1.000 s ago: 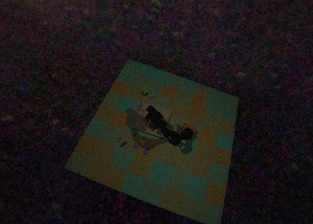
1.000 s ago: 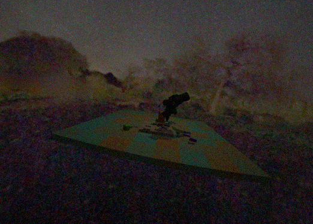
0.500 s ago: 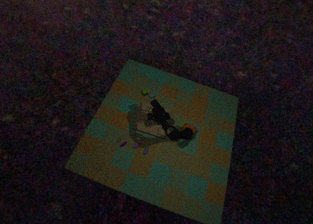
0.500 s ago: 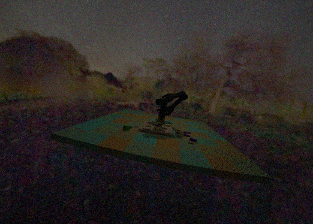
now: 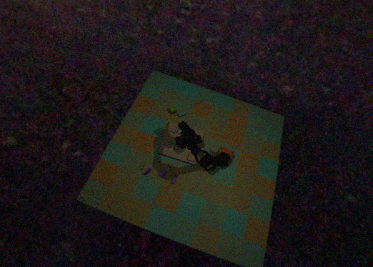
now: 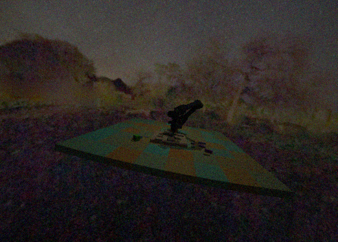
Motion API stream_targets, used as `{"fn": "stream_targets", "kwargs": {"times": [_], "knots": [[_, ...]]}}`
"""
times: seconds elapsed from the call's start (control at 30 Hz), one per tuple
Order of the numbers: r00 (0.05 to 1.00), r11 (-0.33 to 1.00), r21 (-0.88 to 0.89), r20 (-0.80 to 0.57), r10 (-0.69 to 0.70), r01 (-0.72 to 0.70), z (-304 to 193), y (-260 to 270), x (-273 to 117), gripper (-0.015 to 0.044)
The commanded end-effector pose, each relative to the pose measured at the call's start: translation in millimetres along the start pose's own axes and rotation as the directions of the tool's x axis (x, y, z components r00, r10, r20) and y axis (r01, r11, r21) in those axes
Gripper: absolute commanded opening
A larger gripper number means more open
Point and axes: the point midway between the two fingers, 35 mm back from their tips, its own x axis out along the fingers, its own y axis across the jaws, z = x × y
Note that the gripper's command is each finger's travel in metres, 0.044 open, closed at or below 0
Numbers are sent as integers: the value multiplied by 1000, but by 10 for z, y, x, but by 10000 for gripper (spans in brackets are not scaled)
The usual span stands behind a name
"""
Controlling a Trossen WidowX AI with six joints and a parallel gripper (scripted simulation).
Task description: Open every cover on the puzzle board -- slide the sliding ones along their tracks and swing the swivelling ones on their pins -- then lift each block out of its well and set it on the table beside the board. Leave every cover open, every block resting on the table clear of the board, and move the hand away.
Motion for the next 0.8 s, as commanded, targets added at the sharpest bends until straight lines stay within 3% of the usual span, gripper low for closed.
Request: {"fn": "stream_targets", "kwargs": {"times": [0.0, 0.77], "knots": [[1000, 1000, 7, 8, -2, 2, 28, -3, 144, 0], [1000, 1000, 7, 9, -2, 2, 16, 12, 277, 0]]}}
